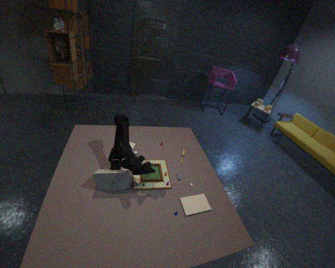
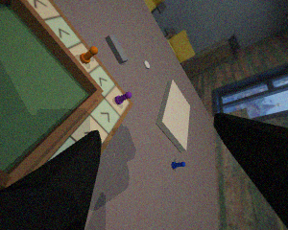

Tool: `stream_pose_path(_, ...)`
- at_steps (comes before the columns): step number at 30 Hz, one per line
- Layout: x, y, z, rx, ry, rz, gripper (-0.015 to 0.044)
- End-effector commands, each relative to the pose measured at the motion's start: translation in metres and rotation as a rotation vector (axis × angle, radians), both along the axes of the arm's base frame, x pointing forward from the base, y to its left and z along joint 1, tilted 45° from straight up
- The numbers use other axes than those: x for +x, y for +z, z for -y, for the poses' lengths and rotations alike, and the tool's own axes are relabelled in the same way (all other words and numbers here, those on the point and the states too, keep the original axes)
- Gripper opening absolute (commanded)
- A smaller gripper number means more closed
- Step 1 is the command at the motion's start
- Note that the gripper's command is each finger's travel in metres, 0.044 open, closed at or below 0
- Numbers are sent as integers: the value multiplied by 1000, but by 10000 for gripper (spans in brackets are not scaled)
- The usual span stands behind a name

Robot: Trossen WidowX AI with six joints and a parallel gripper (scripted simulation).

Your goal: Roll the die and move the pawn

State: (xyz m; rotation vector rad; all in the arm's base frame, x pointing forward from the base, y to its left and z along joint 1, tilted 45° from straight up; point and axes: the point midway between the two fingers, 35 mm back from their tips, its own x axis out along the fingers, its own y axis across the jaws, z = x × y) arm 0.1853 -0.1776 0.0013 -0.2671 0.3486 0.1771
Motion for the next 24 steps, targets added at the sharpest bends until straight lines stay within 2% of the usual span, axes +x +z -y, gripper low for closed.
stream_pose_path(1,1,1,-1,6,5,-3,374)
stream_pose_path(5,29,16,-19,115,103,-79,275)
stream_pose_path(15,83,81,-119,351,355,-392,275)
stream_pose_path(24,66,137,-212,419,483,-665,275)
